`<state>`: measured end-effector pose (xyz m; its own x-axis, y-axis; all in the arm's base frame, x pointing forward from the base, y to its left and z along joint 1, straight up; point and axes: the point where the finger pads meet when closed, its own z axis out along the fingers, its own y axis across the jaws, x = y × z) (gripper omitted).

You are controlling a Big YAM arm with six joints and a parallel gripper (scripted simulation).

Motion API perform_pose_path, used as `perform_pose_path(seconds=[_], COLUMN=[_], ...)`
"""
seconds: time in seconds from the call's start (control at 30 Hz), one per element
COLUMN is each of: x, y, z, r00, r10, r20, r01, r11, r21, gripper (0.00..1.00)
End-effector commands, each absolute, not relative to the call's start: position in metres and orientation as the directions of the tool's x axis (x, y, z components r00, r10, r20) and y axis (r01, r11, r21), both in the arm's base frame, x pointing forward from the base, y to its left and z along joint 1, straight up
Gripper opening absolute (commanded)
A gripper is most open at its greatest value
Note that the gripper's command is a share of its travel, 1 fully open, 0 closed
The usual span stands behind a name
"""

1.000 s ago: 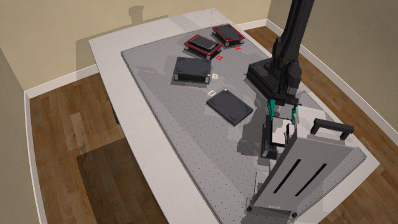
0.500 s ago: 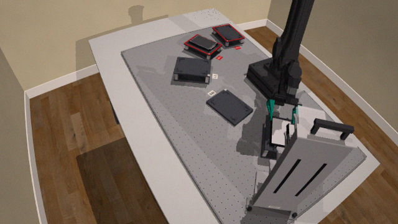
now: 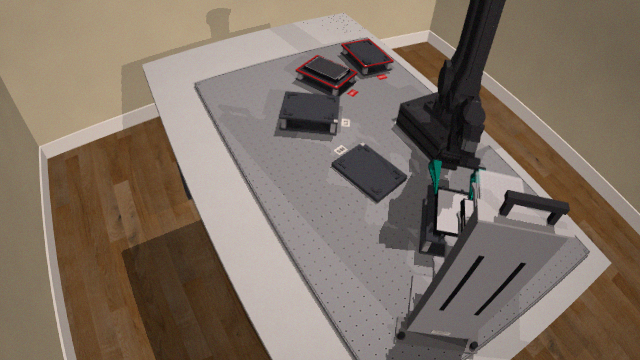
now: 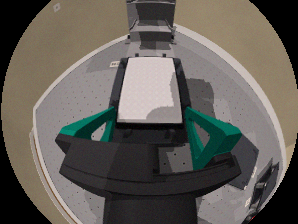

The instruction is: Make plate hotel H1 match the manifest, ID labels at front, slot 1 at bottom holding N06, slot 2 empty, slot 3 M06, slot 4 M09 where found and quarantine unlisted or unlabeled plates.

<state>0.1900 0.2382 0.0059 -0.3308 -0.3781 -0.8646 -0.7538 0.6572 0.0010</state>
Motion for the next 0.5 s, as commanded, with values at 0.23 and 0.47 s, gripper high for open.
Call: perform_pose_path(seconds=[0.23, 0.47], x=[0.1875, 0.1875], y=[0.2403, 0.2403], z=[0.0009, 0.0009], r00=[-0.325, -0.325], r10=[-0.359, -0.359], r20=[-0.875, -0.875], r01=[-0.755, -0.755], r11=[0.655, 0.655], r21=[0.012, 0.012], gripper=[0.93, 1.0])
